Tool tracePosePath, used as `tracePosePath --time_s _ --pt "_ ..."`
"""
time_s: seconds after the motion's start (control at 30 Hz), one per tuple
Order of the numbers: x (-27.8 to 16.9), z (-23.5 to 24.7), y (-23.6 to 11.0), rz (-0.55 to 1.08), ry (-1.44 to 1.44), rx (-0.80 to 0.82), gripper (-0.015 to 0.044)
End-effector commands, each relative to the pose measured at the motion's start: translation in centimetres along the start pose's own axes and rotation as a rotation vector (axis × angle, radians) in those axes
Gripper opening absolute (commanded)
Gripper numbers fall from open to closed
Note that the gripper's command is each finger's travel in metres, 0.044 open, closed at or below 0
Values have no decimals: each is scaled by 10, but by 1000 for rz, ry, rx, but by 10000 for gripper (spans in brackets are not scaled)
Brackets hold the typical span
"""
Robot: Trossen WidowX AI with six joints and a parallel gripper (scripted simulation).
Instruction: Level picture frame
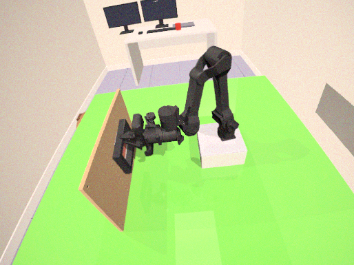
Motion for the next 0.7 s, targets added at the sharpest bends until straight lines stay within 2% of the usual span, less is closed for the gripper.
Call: tracePosePath --time_s 0.0,0.67 --pt "0 3 0 3 9 14 0" --pt "0 0 0 3 9 14 0"
Point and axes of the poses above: the point midway between the two fingers, 35 mm back from their tips, its own y axis out along the fingers, its own z axis across the jaws, x = y × z, the point moved 5 cm from there along -y, back along the fingers, and after that the axes turned 11 degrees about y, right-handed, at the moved point
